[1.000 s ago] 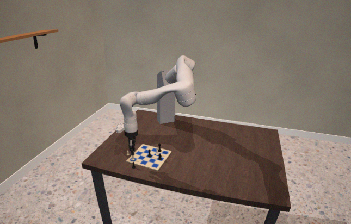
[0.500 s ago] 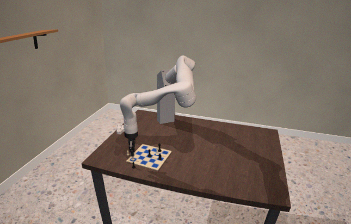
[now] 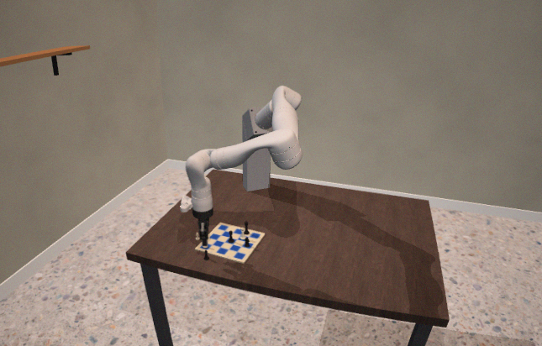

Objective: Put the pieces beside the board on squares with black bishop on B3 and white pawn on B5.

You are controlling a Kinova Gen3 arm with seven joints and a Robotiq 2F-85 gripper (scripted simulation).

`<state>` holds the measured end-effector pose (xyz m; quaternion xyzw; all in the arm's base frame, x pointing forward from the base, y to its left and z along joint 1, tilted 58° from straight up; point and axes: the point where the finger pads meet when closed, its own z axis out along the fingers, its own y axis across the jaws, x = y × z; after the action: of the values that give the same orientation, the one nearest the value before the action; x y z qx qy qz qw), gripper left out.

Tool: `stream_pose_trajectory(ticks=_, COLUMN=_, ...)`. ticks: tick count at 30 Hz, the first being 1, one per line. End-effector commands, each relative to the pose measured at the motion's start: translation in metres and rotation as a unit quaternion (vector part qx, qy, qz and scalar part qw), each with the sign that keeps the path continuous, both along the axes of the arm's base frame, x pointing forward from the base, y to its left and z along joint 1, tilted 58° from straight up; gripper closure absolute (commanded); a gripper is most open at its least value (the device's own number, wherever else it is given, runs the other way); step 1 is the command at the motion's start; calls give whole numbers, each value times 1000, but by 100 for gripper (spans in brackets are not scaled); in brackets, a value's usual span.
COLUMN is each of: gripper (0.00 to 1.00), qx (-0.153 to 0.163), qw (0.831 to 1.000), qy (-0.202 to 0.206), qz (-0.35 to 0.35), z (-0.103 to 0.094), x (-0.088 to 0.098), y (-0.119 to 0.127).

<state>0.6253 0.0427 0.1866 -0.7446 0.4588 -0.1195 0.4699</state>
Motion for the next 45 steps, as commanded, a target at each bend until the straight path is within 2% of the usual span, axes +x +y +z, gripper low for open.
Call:
stream_pose_trajectory(ticks=1, gripper=63, qx=-1, qw=1000, qy=1, qz=1, z=-3, x=2, y=2)
stream_pose_trajectory(ticks=20, gripper=63, qx=-1, qw=1000, qy=1, qz=1, z=-13, x=14, y=13)
stream_pose_trajectory(ticks=45, gripper=63, qx=-1, qw=1000, qy=1, qz=1, z=-14, x=15, y=14)
